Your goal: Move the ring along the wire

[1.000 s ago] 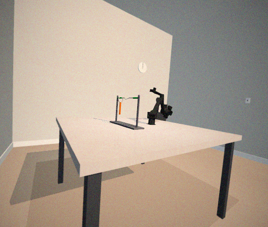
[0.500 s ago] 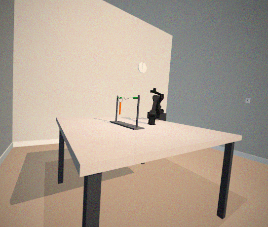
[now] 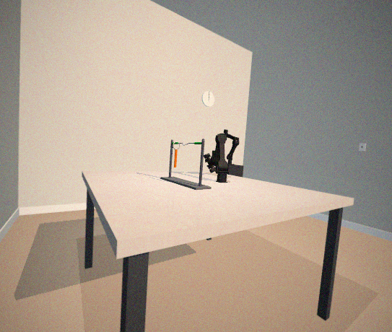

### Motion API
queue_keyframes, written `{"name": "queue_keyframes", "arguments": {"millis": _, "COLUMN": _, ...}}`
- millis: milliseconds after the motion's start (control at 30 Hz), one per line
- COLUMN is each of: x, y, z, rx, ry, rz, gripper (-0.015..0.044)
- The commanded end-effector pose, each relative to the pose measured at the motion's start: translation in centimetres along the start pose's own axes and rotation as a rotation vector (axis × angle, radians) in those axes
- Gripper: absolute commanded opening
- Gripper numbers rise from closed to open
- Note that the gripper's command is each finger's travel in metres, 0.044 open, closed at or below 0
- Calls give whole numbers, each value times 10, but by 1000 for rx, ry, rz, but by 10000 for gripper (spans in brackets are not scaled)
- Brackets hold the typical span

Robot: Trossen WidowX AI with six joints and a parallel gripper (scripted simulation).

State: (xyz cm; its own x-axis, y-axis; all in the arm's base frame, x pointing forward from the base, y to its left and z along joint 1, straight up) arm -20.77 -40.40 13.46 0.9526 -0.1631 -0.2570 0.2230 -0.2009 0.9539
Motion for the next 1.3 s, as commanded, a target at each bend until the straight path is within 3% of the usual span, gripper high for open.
{"name": "queue_keyframes", "arguments": {"millis": 0, "x": 51, "y": 11, "z": -13, "rx": -46, "ry": 174, "rz": -157, "gripper": 160}}
{"name": "queue_keyframes", "arguments": {"millis": 333, "x": 155, "y": 19, "z": -62, "rx": -207, "ry": 530, "rz": -484, "gripper": 160}}
{"name": "queue_keyframes", "arguments": {"millis": 700, "x": 252, "y": 8, "z": -159, "rx": -588, "ry": 925, "rz": -837, "gripper": 160}}
{"name": "queue_keyframes", "arguments": {"millis": 967, "x": 286, "y": -9, "z": -244, "rx": -976, "ry": 1157, "rz": -1000, "gripper": 160}}
{"name": "queue_keyframes", "arguments": {"millis": 1167, "x": 292, "y": -22, "z": -300, "rx": -1294, "ry": 1246, "rz": -1077, "gripper": 160}}
{"name": "queue_keyframes", "arguments": {"millis": 1267, "x": 292, "y": -26, "z": -314, "rx": -1373, "ry": 1270, "rz": -1080, "gripper": 160}}
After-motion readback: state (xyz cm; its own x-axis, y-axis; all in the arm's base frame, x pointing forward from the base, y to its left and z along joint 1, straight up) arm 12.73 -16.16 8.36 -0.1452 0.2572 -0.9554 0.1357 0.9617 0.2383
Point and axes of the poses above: the point midway between the two fingers, 35 mm back from their tips, its own z axis out along the fingers, its own y axis across the jaws, x = y × z, the point moved 8 cm from there along -z, back along the fingers, and after that the axes turned 10 degrees about z, right-handed, at the moved point
